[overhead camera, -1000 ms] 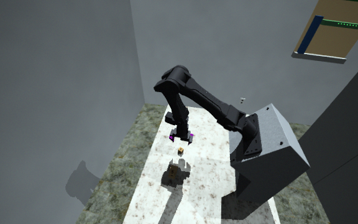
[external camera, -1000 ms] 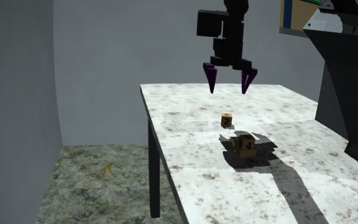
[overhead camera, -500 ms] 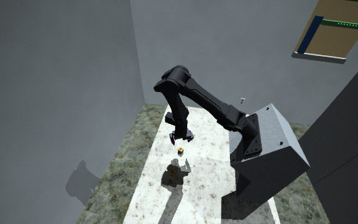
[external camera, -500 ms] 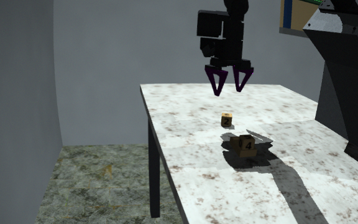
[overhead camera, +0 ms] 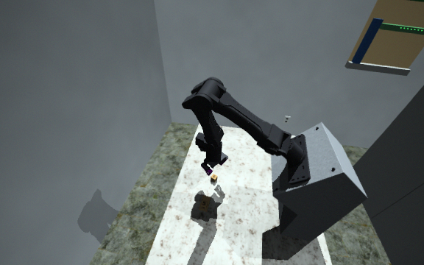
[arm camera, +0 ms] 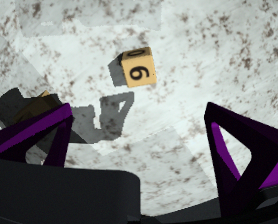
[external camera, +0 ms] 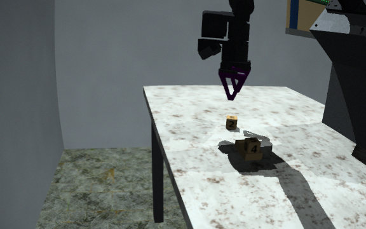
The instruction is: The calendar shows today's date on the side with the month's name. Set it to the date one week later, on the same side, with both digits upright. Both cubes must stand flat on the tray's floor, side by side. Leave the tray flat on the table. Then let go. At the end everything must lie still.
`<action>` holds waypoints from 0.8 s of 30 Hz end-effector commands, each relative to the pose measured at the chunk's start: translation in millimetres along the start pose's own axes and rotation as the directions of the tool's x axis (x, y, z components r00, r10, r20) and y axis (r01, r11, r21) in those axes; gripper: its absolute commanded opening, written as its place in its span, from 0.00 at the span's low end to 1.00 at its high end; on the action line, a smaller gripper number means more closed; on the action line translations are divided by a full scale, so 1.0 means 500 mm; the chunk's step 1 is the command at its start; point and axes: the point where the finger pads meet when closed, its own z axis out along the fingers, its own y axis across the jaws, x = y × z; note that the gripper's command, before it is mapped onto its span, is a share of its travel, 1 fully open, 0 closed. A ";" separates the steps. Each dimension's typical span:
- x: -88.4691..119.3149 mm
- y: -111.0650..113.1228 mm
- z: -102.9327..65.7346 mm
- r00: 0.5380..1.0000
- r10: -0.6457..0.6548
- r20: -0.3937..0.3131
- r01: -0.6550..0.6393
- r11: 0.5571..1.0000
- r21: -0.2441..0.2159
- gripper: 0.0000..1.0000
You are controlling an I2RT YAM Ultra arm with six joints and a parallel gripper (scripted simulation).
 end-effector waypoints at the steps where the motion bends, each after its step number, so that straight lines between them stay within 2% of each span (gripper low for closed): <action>1: -0.004 -0.001 -0.003 0.988 -0.155 0.005 0.155 0.988 0.004 1.00; 3: -0.004 -0.001 -0.003 0.986 -0.167 0.005 0.167 0.986 0.004 1.00; 4: -0.003 -0.001 -0.002 0.967 -0.255 0.005 0.255 0.967 0.005 1.00; 7: -0.003 -0.001 -0.002 0.940 -0.341 0.004 0.341 0.940 0.005 1.00; 12: -0.003 0.000 -0.002 0.865 -0.502 0.003 0.502 0.865 0.006 1.00; 16: -0.003 0.000 -0.002 0.772 -0.636 0.002 0.636 0.772 0.006 1.00; 19: -0.003 0.000 -0.002 0.765 -0.644 0.002 0.644 0.765 0.006 1.00; 20: -0.003 0.000 -0.002 0.708 -0.706 0.002 0.706 0.708 0.006 1.00; 21: -0.003 0.000 -0.002 0.671 -0.741 0.001 0.741 0.671 0.007 1.00; 24: -0.003 0.000 -0.001 0.588 -0.809 0.001 0.809 0.588 0.007 1.00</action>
